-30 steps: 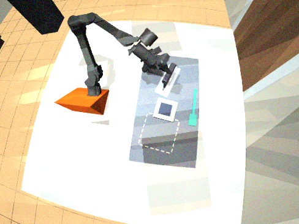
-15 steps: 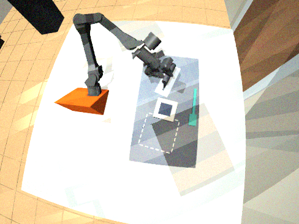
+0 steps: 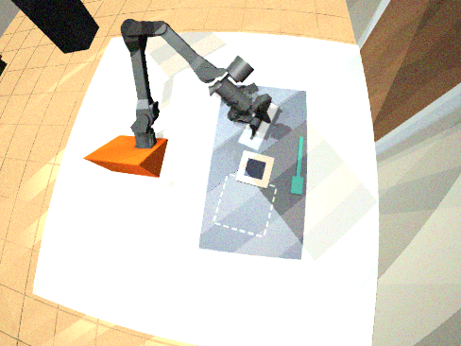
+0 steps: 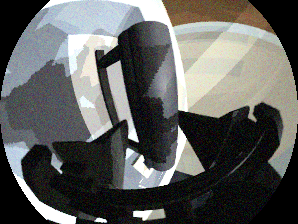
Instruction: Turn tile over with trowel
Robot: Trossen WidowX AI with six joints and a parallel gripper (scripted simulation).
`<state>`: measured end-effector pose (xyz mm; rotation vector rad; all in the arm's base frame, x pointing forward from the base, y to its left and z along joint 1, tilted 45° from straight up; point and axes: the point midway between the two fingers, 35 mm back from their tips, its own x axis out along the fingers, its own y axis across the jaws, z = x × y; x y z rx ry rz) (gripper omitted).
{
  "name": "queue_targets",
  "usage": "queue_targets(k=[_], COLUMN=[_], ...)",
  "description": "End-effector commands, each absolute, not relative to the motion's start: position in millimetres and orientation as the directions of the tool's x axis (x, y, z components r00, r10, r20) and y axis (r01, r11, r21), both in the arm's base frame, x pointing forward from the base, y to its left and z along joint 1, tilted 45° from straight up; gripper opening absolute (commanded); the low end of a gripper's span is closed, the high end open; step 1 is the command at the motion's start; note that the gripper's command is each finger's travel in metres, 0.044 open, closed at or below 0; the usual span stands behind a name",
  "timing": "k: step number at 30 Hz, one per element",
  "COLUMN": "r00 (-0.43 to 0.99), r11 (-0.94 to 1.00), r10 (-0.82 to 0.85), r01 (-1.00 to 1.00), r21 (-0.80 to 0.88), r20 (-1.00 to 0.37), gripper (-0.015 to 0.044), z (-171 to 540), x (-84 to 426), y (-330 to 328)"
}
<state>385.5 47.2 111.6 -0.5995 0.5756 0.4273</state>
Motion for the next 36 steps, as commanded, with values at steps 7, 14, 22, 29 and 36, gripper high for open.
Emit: queue_targets(k=[7,14,22,29,36], r00=[0.762,0.762,0.762,0.762,0.761], r11=[0.752,0.752,0.752,0.751,0.749], r10=[0.204,0.204,0.204,0.204,0.204], r01=[-0.524,-0.524,-0.524,-0.524,-0.526], r21=[-0.401,-0.401,-0.401,-0.401,-0.402], r20=[-0.614,-0.614,-0.614,-0.615,-0.616], gripper=[0.0129,0.0082,0.0029,0.0000,0.0000], z=[110,110,110,116,146], x=[389,389,389,389,385], y=[48,48,48,41,11])
